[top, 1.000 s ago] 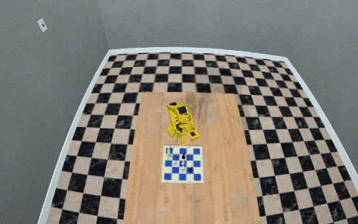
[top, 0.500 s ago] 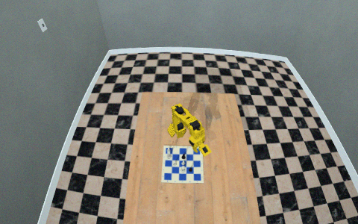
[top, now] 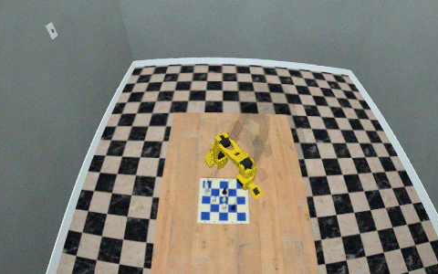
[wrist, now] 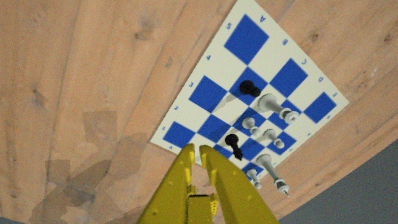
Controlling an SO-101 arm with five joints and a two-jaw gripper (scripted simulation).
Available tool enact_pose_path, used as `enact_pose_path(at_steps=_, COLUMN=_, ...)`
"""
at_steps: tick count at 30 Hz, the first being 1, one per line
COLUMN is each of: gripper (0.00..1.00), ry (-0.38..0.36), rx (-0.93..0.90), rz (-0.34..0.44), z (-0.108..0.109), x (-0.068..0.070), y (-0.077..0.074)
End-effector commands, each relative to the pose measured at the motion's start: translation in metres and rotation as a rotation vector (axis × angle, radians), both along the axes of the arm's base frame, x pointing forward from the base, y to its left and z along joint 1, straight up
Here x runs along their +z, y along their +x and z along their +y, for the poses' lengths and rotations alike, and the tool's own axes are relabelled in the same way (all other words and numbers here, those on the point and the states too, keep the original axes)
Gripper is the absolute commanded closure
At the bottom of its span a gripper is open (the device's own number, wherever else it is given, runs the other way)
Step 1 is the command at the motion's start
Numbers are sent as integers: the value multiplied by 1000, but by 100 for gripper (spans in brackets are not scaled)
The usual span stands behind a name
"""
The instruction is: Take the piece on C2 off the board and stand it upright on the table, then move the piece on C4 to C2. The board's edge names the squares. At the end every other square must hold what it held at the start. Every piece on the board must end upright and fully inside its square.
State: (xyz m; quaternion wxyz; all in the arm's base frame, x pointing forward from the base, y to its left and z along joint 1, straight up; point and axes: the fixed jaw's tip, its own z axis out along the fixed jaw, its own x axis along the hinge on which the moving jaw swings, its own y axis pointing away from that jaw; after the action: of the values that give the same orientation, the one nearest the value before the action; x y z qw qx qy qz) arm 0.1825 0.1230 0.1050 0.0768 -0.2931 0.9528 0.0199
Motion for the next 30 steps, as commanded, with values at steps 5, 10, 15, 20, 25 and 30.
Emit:
enact_pose_path(at_steps=5, gripper=100, ry=-7, rx=9, rz=15, z=3, x=-2, y=-2)
enact_pose_path(at_steps=10, gripper=100, ry=-17, rx=20, rz=29, z=4, x=-5, y=-4)
enact_pose_path(at_steps=15, gripper=100, ry=-17, rx=21, rz=30, z=4, x=-5, y=-4)
enact_pose_path(at_steps=20, gripper=100, ry=-18, rx=21, rz=31, z=4, x=-5, y=-4)
enact_pose_path(at_steps=25, gripper=100, ry=-21, rx=21, rz=36, z=4, x=-6, y=-5)
enact_pose_path(at_steps=30, gripper=100, ry=-21, rx=21, rz=36, z=4, x=-6, y=-5)
